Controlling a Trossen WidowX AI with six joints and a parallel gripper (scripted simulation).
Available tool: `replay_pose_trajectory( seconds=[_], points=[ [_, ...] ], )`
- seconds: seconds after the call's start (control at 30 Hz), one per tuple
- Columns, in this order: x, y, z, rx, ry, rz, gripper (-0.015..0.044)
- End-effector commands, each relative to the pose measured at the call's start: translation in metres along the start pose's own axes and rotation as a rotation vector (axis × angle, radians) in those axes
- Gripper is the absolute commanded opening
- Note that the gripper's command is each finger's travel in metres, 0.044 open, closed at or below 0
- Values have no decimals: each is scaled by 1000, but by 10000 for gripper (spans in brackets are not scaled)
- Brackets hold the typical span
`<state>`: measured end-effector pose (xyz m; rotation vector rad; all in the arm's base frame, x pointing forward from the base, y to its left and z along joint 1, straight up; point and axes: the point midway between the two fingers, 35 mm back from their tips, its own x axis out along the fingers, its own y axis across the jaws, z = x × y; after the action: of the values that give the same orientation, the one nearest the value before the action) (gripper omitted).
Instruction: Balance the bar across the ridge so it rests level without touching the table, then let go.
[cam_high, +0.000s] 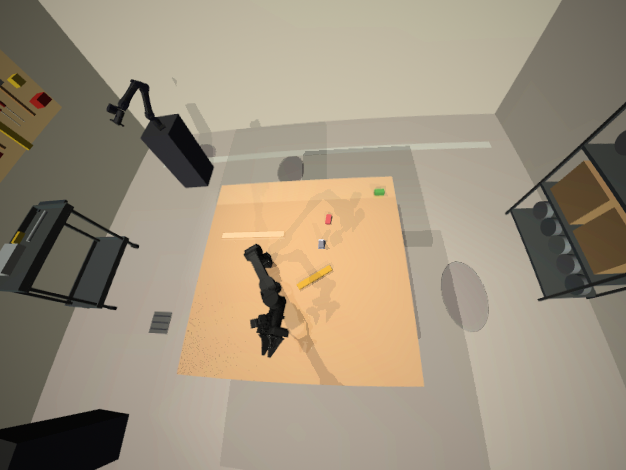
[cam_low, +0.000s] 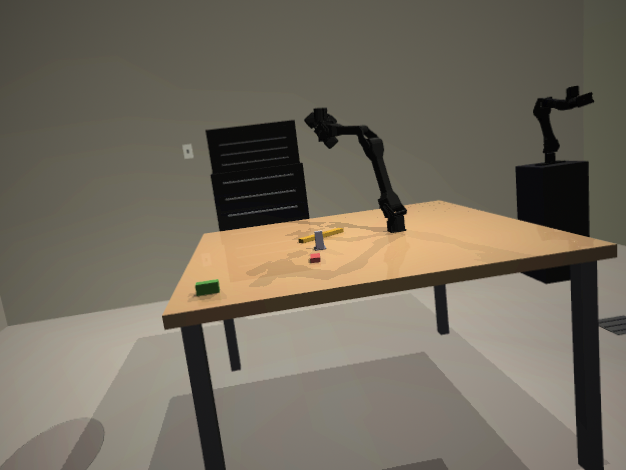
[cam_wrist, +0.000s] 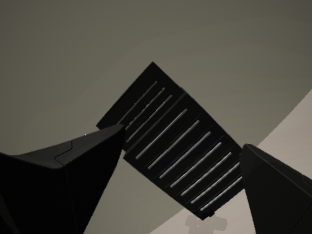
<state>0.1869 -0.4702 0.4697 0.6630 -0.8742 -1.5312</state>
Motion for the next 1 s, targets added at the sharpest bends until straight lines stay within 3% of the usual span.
replay_pose_trajectory(
  seconds=[0.0, 0.47, 0.97],
  points=[
    [-14, -3, -38, -169, 126, 5, 315],
    [-95, -34, -168, -825, 599, 127, 315],
    [-221, -95, -256, -1470, 1087, 460, 315]
  ],
)
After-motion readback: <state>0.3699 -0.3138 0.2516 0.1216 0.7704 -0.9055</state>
